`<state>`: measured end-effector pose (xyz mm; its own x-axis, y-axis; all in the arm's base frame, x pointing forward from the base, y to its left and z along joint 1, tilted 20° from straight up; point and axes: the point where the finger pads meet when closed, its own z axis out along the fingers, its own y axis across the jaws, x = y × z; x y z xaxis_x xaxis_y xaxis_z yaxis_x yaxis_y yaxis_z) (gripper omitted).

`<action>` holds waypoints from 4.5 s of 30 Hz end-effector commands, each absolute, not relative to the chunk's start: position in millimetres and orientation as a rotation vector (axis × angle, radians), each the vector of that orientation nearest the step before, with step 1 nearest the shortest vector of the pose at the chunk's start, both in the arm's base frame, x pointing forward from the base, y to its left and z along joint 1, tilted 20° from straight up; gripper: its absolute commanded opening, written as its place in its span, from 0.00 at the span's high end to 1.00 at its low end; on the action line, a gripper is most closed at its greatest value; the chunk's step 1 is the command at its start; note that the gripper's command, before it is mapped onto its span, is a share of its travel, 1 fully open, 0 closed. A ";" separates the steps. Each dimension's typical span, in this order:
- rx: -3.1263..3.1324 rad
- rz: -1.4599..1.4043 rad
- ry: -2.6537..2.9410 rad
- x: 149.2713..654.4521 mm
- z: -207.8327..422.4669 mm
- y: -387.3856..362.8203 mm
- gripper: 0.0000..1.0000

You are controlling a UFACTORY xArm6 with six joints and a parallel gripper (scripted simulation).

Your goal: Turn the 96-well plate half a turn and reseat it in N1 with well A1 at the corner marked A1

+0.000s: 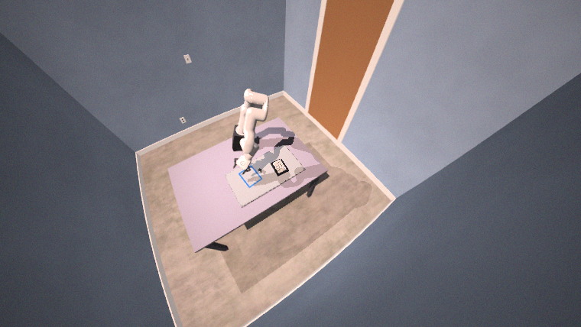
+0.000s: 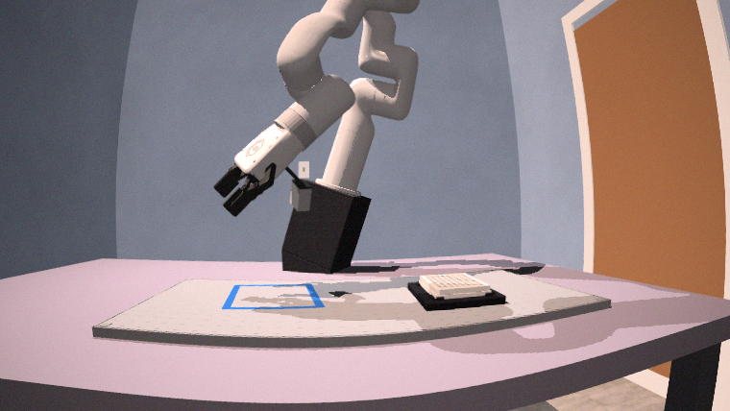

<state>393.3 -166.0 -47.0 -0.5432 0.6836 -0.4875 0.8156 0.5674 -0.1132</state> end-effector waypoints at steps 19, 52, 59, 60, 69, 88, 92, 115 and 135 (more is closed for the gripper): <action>1.298 -0.441 2.373 399.0 -44.1 -158.0 0.00; 2.112 -0.177 1.888 432.9 -27.7 -61.4 0.00; 2.285 -0.114 1.749 438.4 -23.6 -36.2 0.00; 2.320 -0.101 1.719 439.3 -22.8 -31.4 0.00; 2.452 -0.053 1.599 442.8 -19.3 -10.4 0.00; 2.809 0.076 1.213 449.0 -8.3 51.7 0.00; 2.881 0.100 1.121 449.5 -5.7 65.4 0.00; 3.232 0.194 0.569 447.3 9.6 139.3 0.00; 3.458 0.209 0.023 437.9 24.4 202.9 0.00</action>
<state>439.0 188.7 19.9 0.9904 0.0684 0.1203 0.0983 -0.9595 -0.2639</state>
